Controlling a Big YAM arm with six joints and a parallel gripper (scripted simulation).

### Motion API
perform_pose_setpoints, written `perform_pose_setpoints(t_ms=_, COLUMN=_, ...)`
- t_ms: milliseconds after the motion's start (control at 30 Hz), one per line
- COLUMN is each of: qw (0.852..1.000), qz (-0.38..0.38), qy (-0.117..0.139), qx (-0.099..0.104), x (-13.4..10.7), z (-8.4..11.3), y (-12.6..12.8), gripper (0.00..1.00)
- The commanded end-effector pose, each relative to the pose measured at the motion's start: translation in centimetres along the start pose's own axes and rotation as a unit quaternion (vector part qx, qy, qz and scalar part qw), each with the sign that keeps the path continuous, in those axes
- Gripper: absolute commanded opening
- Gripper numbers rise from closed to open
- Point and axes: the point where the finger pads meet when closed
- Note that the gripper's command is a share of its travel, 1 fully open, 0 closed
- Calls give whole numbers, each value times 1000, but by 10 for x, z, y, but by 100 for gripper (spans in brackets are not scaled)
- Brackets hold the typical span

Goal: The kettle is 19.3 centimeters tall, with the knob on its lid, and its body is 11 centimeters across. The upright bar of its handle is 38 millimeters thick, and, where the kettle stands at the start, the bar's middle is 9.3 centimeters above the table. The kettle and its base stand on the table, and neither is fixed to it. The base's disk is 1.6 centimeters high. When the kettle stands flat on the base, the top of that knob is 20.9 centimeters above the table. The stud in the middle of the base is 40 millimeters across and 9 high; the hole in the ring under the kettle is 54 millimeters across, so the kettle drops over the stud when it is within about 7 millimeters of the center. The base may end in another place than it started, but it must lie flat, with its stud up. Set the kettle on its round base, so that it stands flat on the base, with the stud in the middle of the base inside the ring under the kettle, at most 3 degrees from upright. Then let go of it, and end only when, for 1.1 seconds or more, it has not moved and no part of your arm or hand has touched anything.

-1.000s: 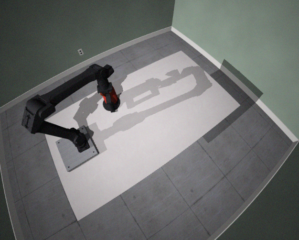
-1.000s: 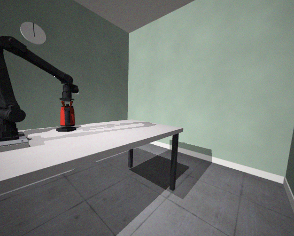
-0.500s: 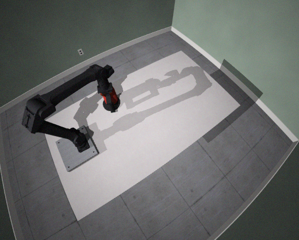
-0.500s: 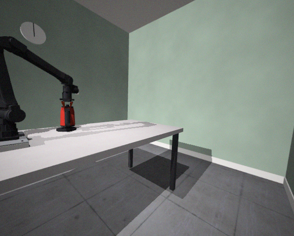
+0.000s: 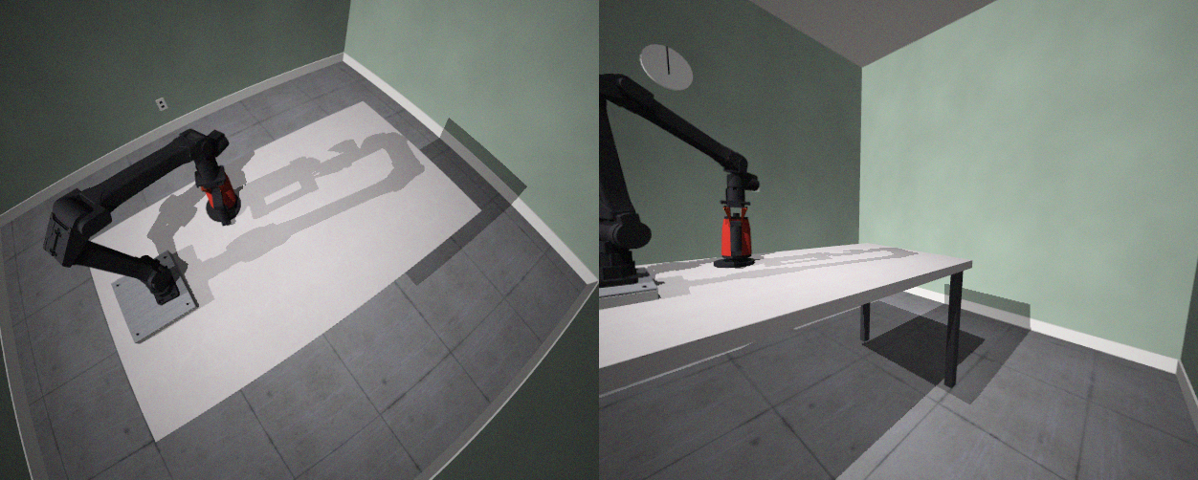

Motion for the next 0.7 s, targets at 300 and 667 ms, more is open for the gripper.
perform_pose_setpoints(t_ms=300, qw=999, qz=-4, qy=-27, qx=-23, x=5, z=17, y=-11, gripper=0)
perform_pose_setpoints(t_ms=667, qw=999, qz=-4, qy=-25, qx=-21, x=4, z=14, y=-9, gripper=0)
Point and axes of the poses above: the point where the finger pads meet when closed, its own z axis back along the fingers, its own y axis across the jaws, x = y × z
